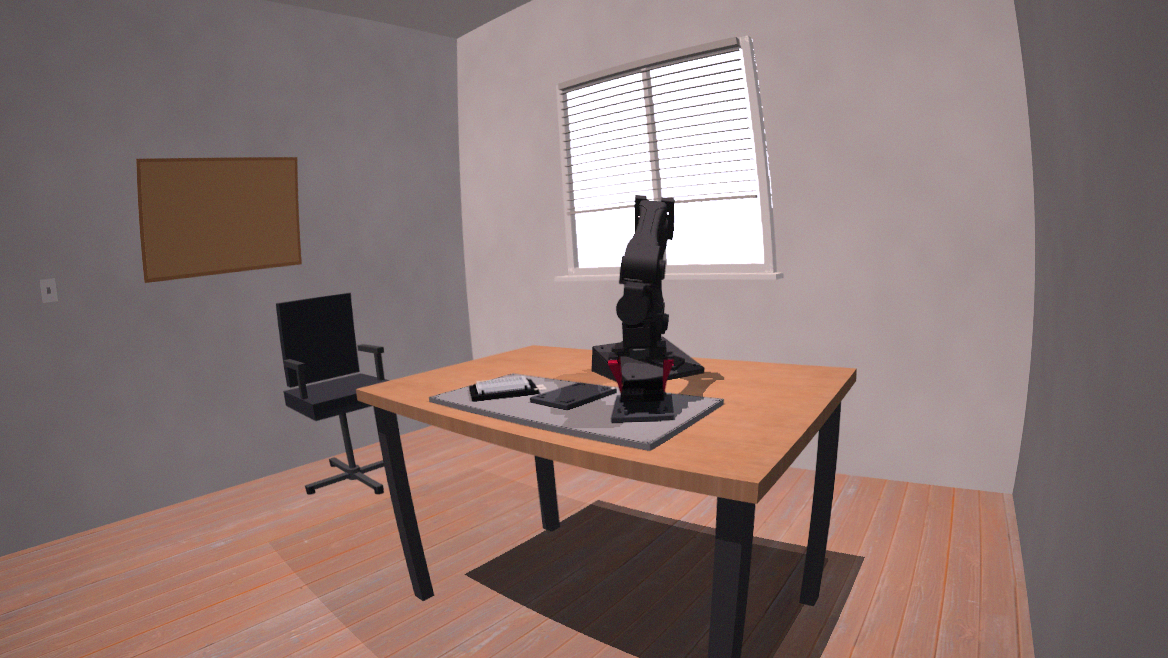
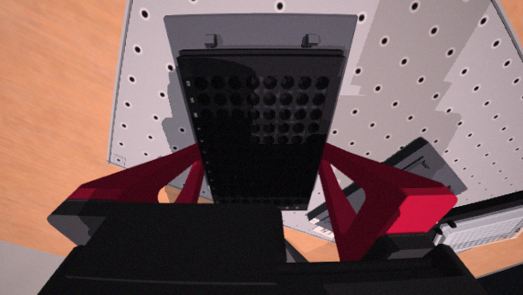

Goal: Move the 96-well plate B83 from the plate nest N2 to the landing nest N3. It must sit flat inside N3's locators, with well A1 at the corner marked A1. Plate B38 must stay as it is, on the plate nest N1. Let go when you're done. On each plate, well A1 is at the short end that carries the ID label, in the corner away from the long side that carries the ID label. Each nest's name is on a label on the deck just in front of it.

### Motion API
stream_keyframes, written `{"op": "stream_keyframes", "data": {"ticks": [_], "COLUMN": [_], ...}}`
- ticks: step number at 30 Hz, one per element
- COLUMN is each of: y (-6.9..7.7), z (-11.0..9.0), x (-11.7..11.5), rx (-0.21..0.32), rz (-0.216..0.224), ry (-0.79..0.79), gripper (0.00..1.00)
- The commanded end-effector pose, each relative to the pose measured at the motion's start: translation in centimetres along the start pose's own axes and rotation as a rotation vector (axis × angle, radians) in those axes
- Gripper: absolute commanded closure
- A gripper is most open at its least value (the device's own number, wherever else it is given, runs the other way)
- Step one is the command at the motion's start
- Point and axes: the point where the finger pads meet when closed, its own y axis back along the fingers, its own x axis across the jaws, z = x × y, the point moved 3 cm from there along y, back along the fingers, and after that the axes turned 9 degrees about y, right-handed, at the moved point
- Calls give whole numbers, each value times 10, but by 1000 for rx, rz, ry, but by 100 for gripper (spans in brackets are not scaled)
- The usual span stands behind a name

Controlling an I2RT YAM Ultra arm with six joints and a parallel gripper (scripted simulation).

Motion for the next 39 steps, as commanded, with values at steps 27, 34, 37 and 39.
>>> {"op": "stream_keyframes", "data": {"ticks": [27,34,37,39], "y": [55,60,60,60], "z": [2,2,2,2], "x": [0,0,0,0], "rx": [-21,-21,-21,-21], "rz": [-6,-6,-6,-6], "ry": [2,2,2,2], "gripper": [100,100,100,100]}}
